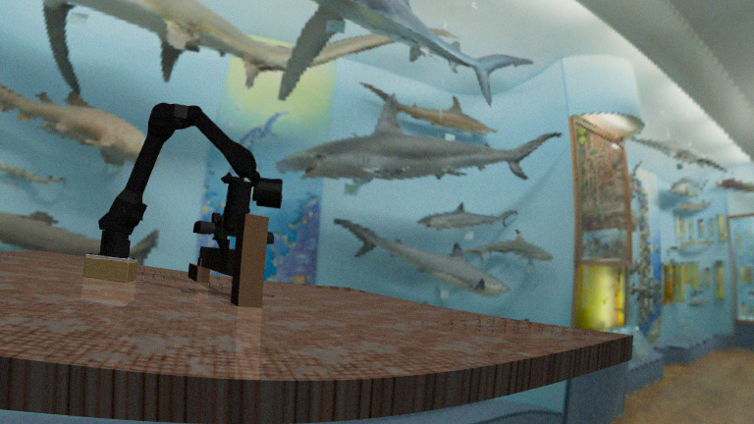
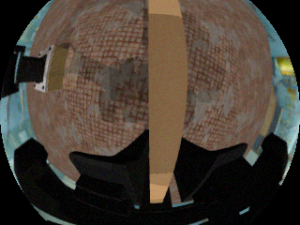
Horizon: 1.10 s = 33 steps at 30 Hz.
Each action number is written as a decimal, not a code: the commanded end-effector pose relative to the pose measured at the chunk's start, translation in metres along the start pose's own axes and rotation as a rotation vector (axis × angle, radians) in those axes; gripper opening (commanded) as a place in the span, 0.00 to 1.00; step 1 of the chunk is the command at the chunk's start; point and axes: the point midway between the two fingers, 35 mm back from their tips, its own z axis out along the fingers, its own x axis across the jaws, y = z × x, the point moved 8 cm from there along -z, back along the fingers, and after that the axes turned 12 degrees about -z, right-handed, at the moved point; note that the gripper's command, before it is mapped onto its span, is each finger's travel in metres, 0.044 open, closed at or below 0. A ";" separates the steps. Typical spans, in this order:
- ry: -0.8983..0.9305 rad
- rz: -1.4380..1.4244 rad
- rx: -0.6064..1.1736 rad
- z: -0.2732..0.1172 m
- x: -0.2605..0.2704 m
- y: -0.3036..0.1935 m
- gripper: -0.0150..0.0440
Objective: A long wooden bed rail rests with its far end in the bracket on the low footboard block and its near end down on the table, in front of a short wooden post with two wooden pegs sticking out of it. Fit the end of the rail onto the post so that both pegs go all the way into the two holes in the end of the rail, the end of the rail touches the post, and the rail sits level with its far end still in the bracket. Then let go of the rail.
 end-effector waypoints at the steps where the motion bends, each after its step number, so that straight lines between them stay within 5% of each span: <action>1: -0.007 0.000 0.007 -0.003 -0.001 -0.003 0.25; 11: -0.007 0.000 0.007 -0.003 0.000 -0.006 0.25; 27: 0.000 0.000 0.000 0.000 0.001 -0.003 0.97; 33: 0.000 0.000 0.001 -0.002 0.000 -0.002 1.00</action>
